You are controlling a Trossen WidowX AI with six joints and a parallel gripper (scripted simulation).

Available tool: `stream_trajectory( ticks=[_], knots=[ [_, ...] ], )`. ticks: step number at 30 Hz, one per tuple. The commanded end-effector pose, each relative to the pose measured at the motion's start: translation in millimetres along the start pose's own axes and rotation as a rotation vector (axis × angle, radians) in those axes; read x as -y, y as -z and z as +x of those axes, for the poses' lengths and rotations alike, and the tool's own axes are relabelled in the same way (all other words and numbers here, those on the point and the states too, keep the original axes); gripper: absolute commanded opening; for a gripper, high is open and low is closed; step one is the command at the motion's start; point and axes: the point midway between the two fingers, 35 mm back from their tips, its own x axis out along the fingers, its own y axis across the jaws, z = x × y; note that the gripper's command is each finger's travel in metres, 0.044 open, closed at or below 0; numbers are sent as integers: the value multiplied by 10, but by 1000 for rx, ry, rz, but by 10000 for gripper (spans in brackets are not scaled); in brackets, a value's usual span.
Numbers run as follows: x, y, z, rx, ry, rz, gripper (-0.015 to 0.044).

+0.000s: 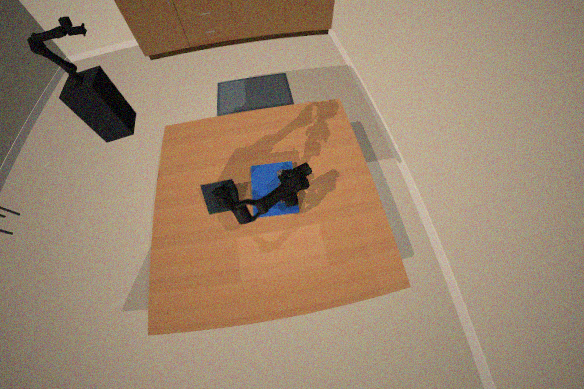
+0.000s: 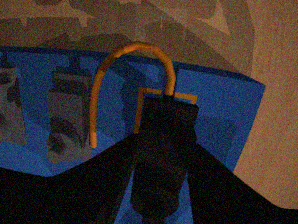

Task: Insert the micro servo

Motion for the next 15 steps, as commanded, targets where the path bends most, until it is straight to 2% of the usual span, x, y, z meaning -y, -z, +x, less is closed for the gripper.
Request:
stream_trajectory(
  ticks=[1, 15],
  knots=[
    [2, 3, 33, 3, 2, -7, 0],
    [3, 3, 179, 3, 2, -7, 0]
  ],
)
